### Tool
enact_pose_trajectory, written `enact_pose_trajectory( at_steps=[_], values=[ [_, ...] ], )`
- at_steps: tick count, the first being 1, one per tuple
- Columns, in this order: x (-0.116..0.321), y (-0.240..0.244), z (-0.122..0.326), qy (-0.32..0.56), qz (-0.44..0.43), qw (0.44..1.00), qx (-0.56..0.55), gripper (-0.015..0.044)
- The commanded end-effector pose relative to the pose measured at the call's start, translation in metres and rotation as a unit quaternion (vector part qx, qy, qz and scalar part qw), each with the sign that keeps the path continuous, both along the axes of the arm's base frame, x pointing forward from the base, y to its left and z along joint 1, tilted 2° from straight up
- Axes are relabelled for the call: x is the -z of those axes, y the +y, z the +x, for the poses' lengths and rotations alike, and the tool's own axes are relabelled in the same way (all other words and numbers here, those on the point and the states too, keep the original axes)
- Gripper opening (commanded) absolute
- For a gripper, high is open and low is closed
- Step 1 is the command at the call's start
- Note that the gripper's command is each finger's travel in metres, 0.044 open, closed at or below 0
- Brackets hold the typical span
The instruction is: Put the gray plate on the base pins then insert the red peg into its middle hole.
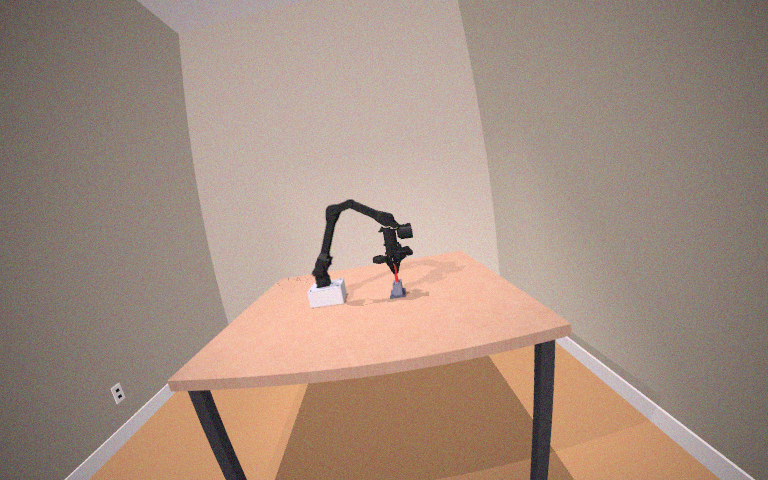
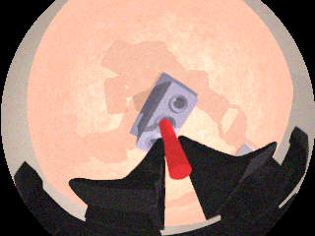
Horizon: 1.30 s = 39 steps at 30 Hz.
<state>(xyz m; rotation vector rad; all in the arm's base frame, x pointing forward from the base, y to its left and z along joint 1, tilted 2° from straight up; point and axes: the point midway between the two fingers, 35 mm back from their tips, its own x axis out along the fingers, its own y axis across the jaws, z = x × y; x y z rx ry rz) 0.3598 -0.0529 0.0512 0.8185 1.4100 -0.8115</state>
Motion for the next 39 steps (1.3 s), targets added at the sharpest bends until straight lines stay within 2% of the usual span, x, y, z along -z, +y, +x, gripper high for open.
enact_pose_trajectory(
  at_steps=[1,27,33,39],
  values=[
    [0.0,0.0001,-0.0001,0.0,0.0,1.0,0.0,0.0],
    [0.0023,-0.0007,-0.0016,0.0,0.0,1.0,0.001,0.0],
    [0.0023,-0.0007,-0.0016,0.0,0.0,1.0,0.001,0.015],
    [0.0023,-0.0007,-0.0016,0.0,0.0,1.0,0.001,0.015]
  ],
)
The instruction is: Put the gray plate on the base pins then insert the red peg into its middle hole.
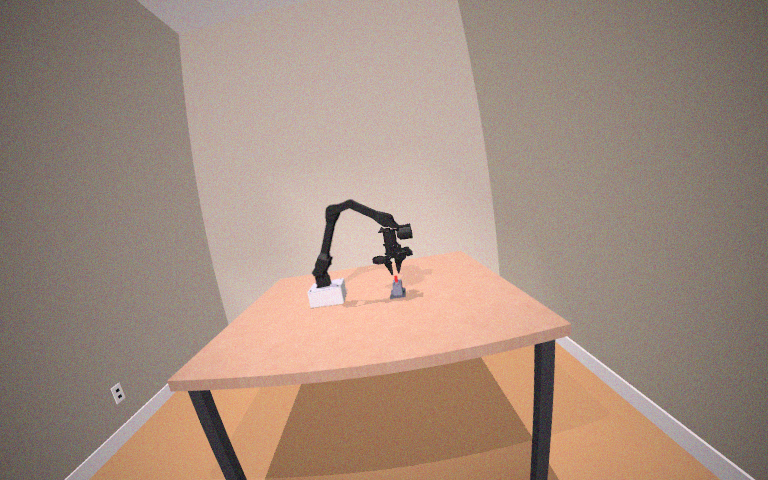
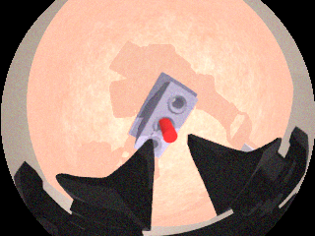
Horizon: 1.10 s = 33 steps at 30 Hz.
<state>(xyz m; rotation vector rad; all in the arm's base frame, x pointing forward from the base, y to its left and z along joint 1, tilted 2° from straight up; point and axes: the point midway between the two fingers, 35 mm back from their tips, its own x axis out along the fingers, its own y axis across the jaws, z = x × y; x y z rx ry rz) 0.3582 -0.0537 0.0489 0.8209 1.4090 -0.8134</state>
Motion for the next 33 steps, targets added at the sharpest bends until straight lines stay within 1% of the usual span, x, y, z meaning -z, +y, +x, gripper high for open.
enact_pose_trajectory(
  at_steps=[1,33],
  values=[
    [0.0,0.0,0.0,0.0,0.0,1.0,0.0,0.015],
    [-0.021,0.003,0.0,0.002,-0.001,1.0,-0.003,0.015]
  ],
)
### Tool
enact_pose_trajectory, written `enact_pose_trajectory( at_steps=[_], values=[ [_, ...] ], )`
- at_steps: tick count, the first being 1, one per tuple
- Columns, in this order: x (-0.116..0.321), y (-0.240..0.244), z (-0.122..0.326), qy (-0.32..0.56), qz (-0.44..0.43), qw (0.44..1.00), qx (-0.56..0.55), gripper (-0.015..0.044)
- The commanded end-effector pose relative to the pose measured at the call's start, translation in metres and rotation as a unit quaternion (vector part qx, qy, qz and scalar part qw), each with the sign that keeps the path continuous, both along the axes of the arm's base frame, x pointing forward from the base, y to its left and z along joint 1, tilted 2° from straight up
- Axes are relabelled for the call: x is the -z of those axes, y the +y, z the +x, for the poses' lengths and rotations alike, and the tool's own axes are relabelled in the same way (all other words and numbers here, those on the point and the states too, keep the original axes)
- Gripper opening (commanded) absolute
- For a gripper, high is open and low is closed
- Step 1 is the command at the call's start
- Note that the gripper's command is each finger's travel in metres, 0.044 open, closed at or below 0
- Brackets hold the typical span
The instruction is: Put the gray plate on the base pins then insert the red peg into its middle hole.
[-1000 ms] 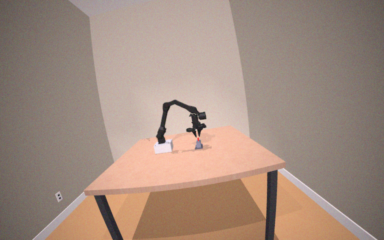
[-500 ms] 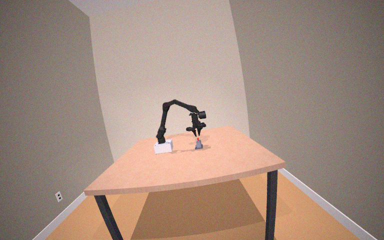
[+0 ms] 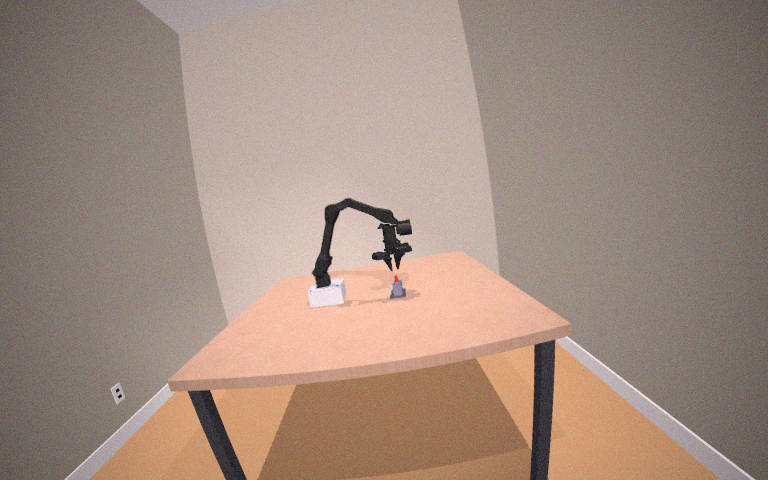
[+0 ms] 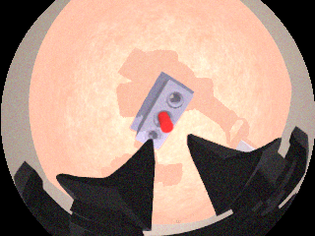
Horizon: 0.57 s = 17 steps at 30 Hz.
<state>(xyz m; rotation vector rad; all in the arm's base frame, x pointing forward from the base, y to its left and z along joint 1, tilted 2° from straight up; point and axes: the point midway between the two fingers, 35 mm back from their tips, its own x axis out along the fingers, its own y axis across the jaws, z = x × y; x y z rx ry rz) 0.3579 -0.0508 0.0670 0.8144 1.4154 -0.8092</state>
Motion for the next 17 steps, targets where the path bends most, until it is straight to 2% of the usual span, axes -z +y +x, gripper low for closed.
enact_pose_trajectory(
  at_steps=[1,17],
  values=[
    [-0.003,0.0,0.0,0.0,-0.002,1.0,0.001,0.015],
    [-0.014,0.002,0.0,0.0,-0.002,1.0,0.001,0.015]
  ],
)
